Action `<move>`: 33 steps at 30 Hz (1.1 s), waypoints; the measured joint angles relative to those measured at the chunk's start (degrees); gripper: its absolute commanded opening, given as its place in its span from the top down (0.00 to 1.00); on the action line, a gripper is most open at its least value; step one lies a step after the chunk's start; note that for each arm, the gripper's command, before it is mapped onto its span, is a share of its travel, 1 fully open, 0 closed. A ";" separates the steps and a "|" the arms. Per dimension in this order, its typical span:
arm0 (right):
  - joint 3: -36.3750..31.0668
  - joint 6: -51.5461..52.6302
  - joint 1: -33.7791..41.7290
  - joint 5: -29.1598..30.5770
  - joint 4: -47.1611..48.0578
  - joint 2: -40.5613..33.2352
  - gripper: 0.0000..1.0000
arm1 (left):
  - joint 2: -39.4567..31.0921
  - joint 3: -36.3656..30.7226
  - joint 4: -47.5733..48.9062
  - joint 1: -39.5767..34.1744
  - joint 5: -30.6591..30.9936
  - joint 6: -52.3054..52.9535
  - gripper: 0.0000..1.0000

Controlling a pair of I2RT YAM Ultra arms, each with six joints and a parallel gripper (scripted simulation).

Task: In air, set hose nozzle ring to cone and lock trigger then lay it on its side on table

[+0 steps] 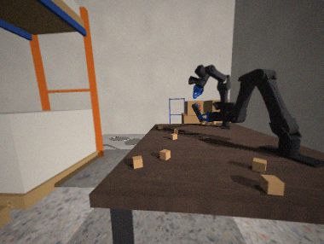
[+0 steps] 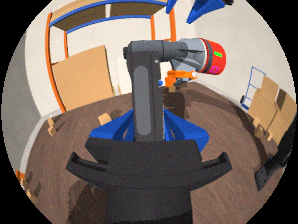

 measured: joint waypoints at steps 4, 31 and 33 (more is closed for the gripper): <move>-3.41 -3.58 -4.46 -0.39 4.68 -2.71 0.63 | 0.00 0.00 0.00 0.00 0.00 0.00 0.64; -25.90 -25.18 -27.80 -4.68 34.84 -18.99 0.63 | 0.00 0.00 0.00 0.00 0.00 0.00 0.64; -27.85 -26.82 -29.83 -4.87 37.00 -20.20 0.63 | 0.00 0.00 0.00 0.00 0.00 0.00 0.64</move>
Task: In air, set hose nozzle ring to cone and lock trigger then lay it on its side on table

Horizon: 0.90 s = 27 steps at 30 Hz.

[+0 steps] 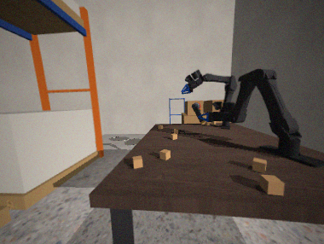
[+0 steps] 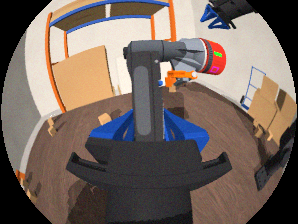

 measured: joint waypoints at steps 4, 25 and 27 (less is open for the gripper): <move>-3.76 -3.43 -4.22 -0.37 4.52 -2.69 0.63 | 0.00 0.00 0.00 0.00 0.00 0.00 0.64; -21.66 -21.05 -23.67 -3.39 28.85 -15.82 0.63 | 0.00 0.00 0.00 0.00 0.00 0.00 0.64; -22.84 -22.47 -25.20 -3.43 30.64 -16.87 0.63 | 0.00 0.00 0.00 0.00 0.00 0.00 0.64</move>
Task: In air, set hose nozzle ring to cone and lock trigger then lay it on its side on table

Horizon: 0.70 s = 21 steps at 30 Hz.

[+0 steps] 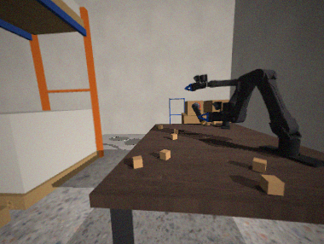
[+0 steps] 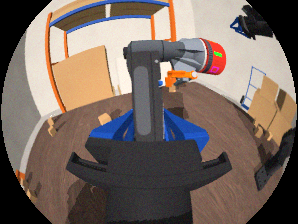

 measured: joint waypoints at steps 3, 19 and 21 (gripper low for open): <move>-1.75 -2.12 -1.88 -0.92 3.63 -1.09 0.63 | 0.00 0.00 0.00 0.00 0.00 0.00 0.64; -4.28 -3.65 -5.05 -1.81 7.76 -2.73 0.63 | 0.00 0.00 0.00 0.00 0.00 0.00 0.64; -4.26 -3.67 -5.05 -1.73 7.78 -2.73 0.63 | 0.00 0.00 0.00 0.00 0.00 0.00 0.64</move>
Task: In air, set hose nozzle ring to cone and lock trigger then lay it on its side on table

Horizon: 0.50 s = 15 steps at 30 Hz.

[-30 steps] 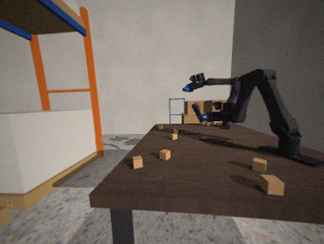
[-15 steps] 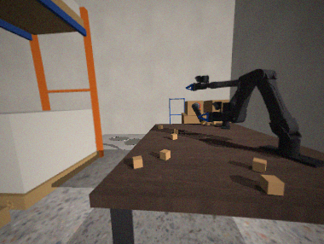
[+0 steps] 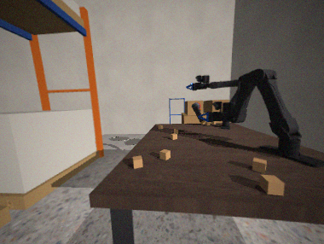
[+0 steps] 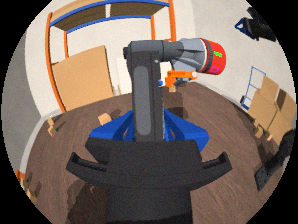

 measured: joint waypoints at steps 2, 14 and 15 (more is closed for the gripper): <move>-0.02 -0.02 0.00 0.09 -0.17 0.00 0.63 | 0.00 0.00 0.00 0.00 0.00 0.00 0.64; -0.02 -0.17 0.11 0.44 -0.61 0.11 0.63 | 0.00 0.00 0.00 0.00 0.00 0.00 0.64; 0.00 -0.17 0.11 0.44 -0.57 0.15 0.63 | 0.00 0.00 0.00 0.00 0.00 0.00 0.64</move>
